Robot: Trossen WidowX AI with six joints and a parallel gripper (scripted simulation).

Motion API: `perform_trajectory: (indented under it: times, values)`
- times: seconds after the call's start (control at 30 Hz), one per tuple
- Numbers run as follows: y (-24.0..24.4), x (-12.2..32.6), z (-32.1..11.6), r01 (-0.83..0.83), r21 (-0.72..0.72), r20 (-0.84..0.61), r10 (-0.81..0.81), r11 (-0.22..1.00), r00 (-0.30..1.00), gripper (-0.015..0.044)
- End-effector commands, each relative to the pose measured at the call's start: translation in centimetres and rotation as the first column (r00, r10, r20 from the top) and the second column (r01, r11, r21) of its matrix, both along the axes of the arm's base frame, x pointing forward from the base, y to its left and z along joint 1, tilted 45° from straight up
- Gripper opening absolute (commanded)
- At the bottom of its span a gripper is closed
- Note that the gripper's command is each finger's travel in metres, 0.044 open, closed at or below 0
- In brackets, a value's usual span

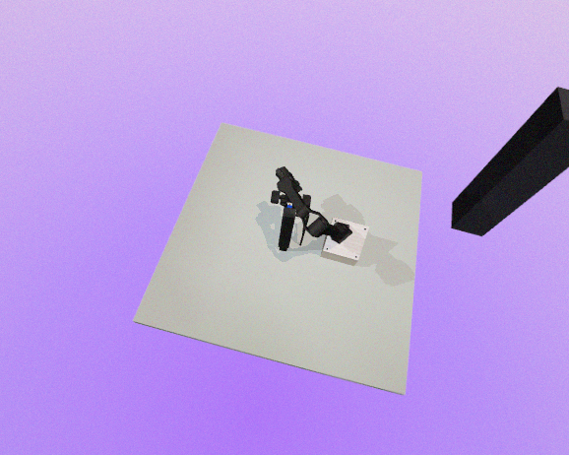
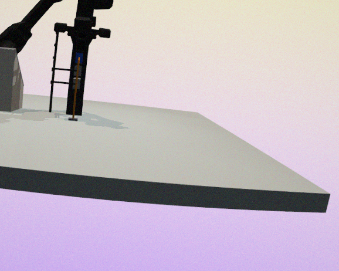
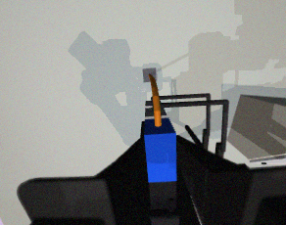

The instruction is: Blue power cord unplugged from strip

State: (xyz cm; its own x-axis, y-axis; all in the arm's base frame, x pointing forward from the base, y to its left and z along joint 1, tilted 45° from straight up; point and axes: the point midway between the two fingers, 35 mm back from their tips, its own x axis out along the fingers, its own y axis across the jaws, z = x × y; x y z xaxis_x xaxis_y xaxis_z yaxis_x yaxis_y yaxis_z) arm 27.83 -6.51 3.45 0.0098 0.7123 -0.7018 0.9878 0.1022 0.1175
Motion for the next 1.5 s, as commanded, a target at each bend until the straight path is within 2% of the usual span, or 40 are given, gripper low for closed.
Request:
perform_trajectory:
  times: [0.0, 0.9, 1.33, 1.47]
  values:
    - [-1.1, 0.3, -0.8, 0.006, -0.016, 0.006, -0.006, 1.0, 1.0, 0.0]
    - [-4.6, 0.8, -3.4, 0.009, -0.018, 0.007, -0.009, 1.0, 1.0, 0.0]
    - [-3.7, 0.8, -3.0, 0.01, -0.015, 0.007, -0.009, 1.0, 1.0, 0.0341]
    - [-5.3, 1.2, -3.9, 0.01, -0.017, 0.007, -0.01, 1.0, 1.0, 0.044]
